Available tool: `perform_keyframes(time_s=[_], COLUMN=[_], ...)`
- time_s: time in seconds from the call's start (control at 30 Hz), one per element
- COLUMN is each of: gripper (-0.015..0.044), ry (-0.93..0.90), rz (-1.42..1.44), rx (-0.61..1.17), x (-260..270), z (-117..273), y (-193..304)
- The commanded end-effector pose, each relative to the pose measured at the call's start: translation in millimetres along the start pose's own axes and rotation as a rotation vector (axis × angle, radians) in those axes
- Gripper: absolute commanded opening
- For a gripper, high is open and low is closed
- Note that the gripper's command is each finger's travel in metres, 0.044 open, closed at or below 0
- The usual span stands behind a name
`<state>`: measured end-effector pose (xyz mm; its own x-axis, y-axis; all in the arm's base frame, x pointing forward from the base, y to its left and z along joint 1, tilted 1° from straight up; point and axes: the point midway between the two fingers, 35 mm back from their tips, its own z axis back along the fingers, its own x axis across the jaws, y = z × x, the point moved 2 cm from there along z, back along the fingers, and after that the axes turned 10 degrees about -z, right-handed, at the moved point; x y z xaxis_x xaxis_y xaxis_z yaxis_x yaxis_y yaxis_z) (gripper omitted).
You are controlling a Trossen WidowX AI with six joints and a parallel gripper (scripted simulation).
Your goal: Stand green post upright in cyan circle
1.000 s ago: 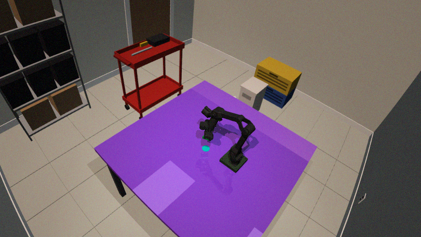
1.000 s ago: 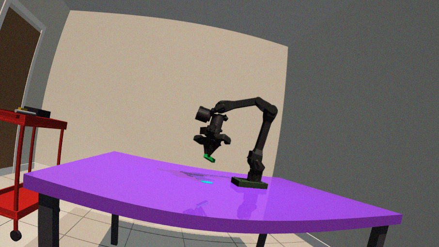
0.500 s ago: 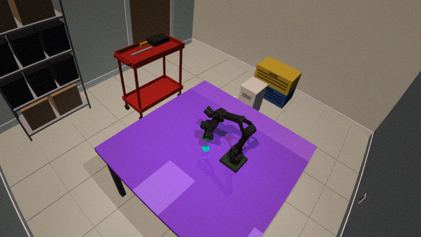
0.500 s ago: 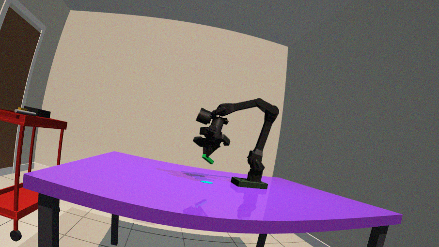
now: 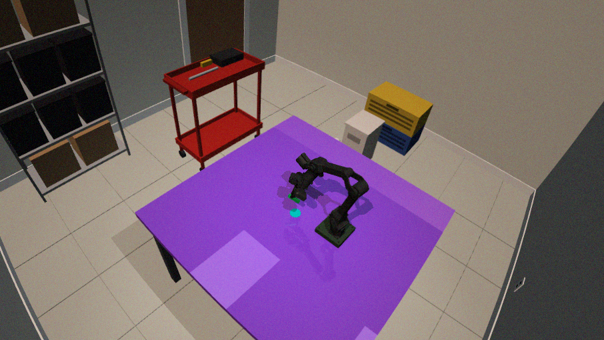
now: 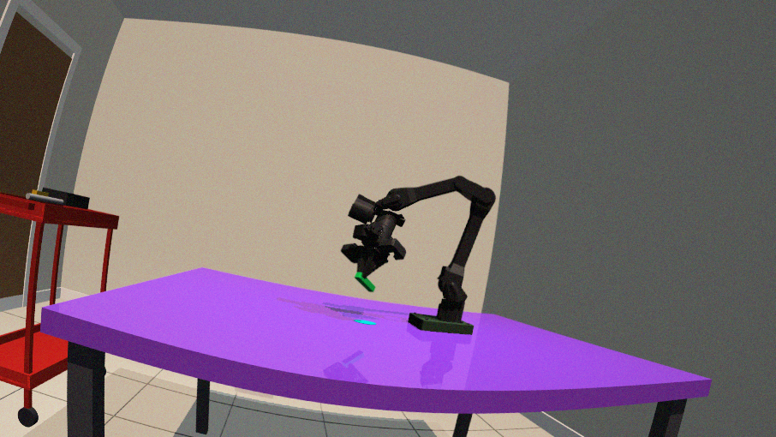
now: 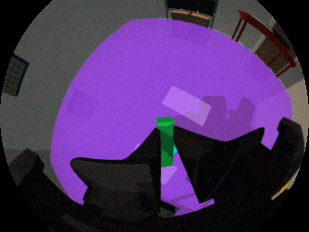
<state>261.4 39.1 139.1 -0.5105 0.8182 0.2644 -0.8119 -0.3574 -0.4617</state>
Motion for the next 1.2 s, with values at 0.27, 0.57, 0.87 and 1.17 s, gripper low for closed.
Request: perform_keyframes(time_s=[0.27,0.57,0.87,1.17], gripper=[0.0023,0.0023,0.0023,0.0023], ry=[-0.027,-0.046,-0.063,-0.079], rz=[-0.001,-0.004,-0.003,0.0], rx=[-0.096,-0.16,-0.224,-0.287], x=[-2.6,-5.0,-7.1,-8.9], z=[1.6,1.8,2.6,3.8], y=[0.3,1.4,2.8,4.5])
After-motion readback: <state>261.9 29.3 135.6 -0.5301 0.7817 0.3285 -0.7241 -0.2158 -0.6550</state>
